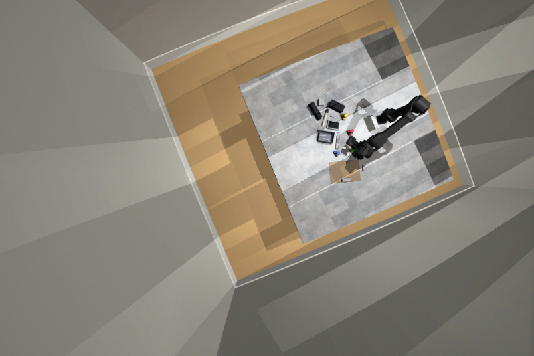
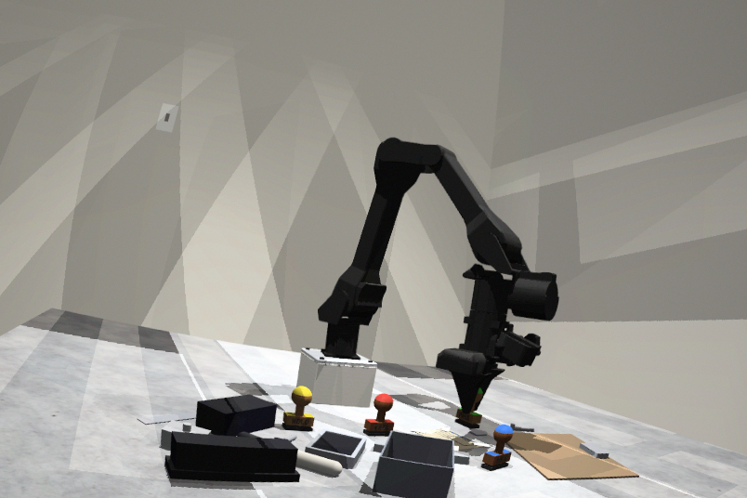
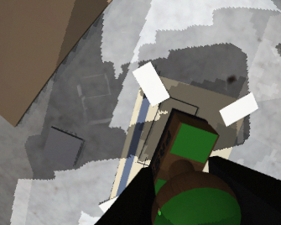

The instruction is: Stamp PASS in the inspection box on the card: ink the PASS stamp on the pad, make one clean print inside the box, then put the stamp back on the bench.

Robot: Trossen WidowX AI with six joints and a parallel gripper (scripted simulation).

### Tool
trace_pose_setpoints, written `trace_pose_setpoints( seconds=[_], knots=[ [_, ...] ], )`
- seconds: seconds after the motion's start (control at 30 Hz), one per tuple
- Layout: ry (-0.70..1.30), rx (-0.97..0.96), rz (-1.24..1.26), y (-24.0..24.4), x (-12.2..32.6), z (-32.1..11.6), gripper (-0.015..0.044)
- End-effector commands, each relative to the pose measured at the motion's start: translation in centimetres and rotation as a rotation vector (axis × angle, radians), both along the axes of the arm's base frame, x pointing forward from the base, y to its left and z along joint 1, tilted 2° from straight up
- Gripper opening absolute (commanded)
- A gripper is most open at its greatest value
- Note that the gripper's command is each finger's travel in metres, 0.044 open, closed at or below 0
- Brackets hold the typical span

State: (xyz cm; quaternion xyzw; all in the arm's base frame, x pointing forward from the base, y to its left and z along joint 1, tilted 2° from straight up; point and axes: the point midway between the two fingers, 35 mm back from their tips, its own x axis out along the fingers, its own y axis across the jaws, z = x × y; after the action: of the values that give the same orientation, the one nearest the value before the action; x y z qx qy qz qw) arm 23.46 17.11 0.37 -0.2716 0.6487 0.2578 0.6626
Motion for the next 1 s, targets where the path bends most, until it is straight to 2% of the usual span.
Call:
trace_pose_setpoints(
  seconds=[0.0,0.97],
  knots=[
    [0.006,-0.002,0.004,-0.1,-0.1,-0.5,0.0],
    [0.005,-0.002,0.002,-0.2,-0.2,-2.4,0.0]
  ],
)
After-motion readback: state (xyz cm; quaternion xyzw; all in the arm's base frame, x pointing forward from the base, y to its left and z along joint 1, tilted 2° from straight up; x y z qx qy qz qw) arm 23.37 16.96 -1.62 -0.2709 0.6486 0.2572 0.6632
